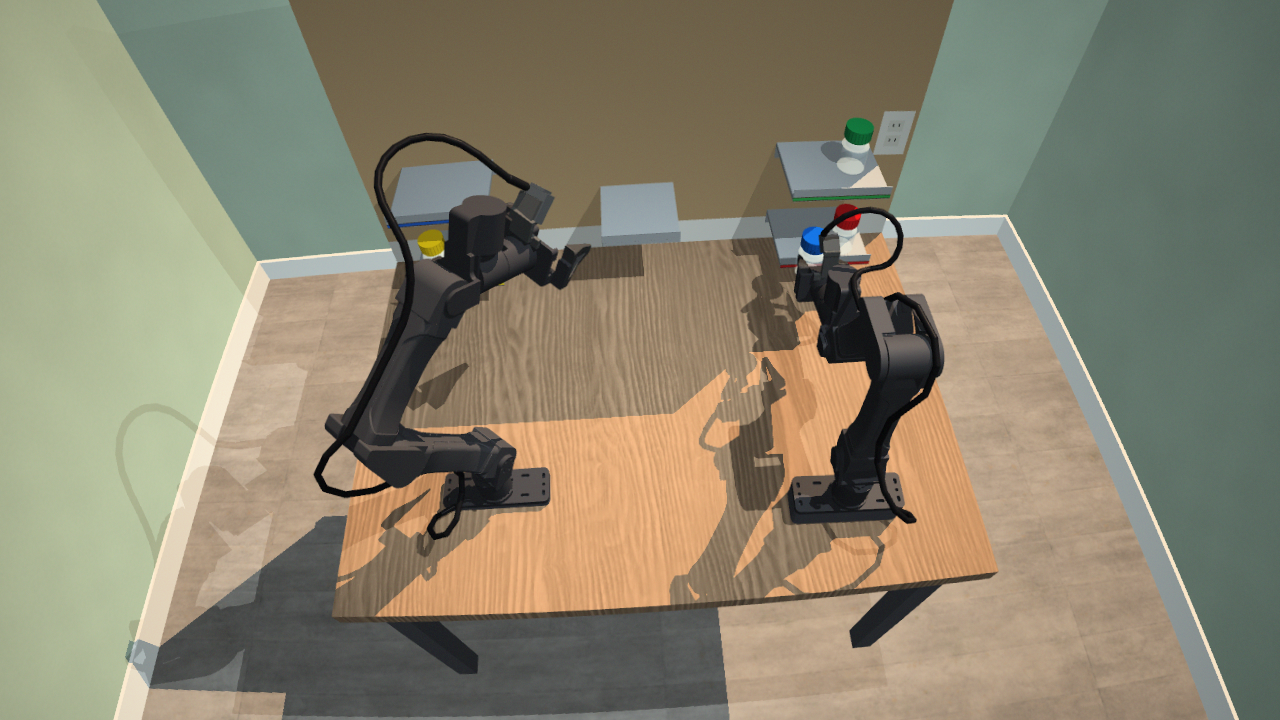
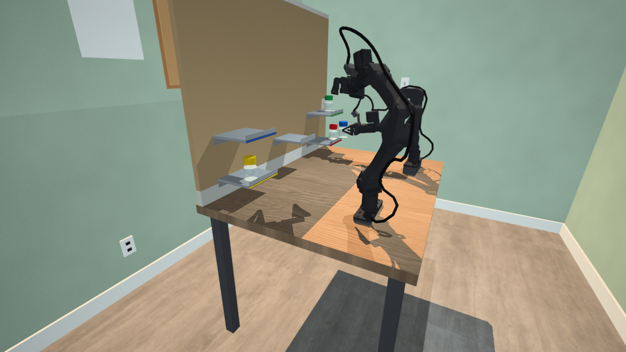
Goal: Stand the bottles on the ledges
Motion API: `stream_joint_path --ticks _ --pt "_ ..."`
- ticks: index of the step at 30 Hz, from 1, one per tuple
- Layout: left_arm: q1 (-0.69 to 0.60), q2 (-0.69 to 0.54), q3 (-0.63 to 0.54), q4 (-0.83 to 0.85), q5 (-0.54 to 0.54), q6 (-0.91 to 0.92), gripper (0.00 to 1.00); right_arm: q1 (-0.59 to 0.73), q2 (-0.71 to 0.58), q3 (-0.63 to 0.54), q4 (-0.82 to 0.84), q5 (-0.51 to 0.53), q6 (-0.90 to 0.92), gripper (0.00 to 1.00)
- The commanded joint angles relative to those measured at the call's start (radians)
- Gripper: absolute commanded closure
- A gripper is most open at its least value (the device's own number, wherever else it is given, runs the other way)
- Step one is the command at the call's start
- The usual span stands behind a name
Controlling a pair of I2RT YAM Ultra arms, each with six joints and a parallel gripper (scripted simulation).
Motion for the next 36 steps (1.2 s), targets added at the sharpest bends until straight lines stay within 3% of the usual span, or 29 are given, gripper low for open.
stream_joint_path --ticks 1,10,12,17,25,27,36 --pt "0.033 -0.045 0.054 -0.085 0.005 0.003 0.00 -0.001 -0.026 0.005 0.035 -0.001 0.001 0.50" --pt "0.053 -0.033 0.064 -0.095 0.024 0.006 0.00 -0.001 -0.098 0.041 -0.175 -0.001 0.001 0.50" --pt "0.053 -0.033 0.064 -0.095 0.025 0.006 0.00 -0.001 -0.151 0.070 -0.286 -0.001 0.001 0.50" --pt "0.053 -0.033 0.064 -0.095 0.021 0.006 0.00 0.112 -0.268 0.182 -0.400 0.218 0.051 0.50" --pt "0.053 -0.033 0.064 -0.095 0.021 0.006 0.00 0.497 -0.065 0.410 -0.461 0.563 0.074 0.50" --pt "0.053 -0.033 0.064 -0.095 0.021 0.006 0.00 0.497 -0.065 0.410 -0.461 0.563 0.074 0.50" --pt "0.053 -0.033 0.064 -0.095 0.021 0.006 0.00 0.732 0.199 0.740 -0.589 0.743 0.139 0.50"
